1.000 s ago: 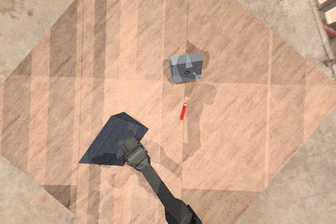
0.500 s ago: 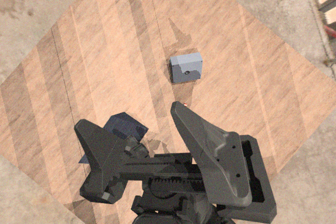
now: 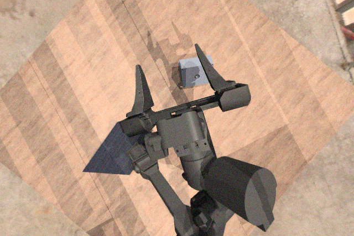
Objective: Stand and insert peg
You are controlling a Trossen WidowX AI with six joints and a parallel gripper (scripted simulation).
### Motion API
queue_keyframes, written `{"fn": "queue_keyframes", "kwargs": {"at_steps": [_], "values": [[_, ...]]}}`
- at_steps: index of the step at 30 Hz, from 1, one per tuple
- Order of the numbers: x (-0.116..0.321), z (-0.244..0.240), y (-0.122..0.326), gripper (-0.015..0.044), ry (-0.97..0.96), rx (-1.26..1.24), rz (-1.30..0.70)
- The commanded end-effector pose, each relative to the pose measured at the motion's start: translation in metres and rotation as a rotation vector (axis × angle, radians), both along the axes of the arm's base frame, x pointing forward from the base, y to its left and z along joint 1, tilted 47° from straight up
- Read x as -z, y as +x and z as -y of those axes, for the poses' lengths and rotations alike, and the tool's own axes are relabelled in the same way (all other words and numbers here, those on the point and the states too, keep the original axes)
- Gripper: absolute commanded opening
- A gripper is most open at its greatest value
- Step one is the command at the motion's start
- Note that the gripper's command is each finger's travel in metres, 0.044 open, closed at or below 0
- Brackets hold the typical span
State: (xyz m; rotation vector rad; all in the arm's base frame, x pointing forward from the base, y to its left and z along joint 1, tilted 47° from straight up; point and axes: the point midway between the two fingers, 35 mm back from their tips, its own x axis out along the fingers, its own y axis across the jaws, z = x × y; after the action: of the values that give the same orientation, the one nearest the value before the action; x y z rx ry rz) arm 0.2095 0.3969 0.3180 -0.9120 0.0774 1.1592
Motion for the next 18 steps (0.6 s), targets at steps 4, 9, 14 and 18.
{"fn": "queue_keyframes", "kwargs": {"at_steps": [4,9,14,18], "values": [[0.043,0.033,0.035,0.0440,-0.123,0.199,-0.093],[0.069,0.060,0.055,0.0440,-0.205,0.337,-0.149],[0.093,0.091,0.071,0.0440,-0.286,0.477,-0.199],[0.110,0.117,0.081,0.0440,-0.351,0.589,-0.235]]}}
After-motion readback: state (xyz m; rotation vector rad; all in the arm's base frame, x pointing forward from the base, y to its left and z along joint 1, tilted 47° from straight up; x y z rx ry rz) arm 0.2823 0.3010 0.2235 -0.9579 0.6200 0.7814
